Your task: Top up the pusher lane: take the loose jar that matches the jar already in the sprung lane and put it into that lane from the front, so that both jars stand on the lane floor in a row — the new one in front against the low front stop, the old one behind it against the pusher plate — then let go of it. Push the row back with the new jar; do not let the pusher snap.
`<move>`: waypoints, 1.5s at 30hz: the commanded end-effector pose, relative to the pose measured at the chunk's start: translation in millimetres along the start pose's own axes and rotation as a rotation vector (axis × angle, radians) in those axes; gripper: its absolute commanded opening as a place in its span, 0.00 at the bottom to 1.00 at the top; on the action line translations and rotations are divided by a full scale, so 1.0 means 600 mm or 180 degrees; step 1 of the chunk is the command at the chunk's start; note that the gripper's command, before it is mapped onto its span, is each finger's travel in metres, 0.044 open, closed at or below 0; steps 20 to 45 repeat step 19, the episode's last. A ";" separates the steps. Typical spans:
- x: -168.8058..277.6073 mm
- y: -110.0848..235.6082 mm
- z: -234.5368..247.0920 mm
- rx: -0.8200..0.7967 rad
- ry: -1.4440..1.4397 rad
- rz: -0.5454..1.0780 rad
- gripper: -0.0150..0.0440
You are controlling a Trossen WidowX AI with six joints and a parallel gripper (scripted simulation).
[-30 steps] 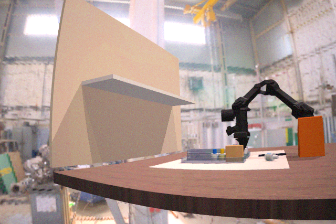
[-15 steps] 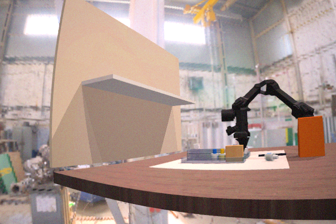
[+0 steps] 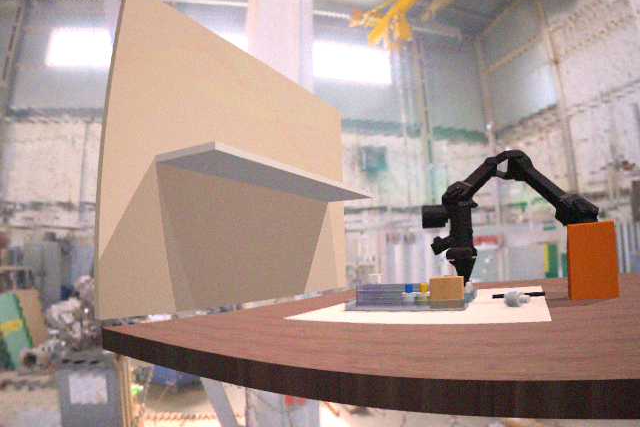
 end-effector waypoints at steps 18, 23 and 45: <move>0.059 0.020 -0.002 -0.0023 -0.0044 -0.0027 0.75; 0.064 0.019 -0.002 -0.0023 -0.0044 -0.0027 0.75; 0.064 0.019 -0.002 -0.0023 -0.0044 -0.0027 0.75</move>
Point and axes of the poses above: the point midway between the two fingers, 35 mm back from their tips, its own y axis back along the fingers, its own z axis across the jaws, x = y × z, the point moved 4 cm from there along y, back along the fingers, and after that the axes turned 2 degrees about -y, right-handed, at the moved point
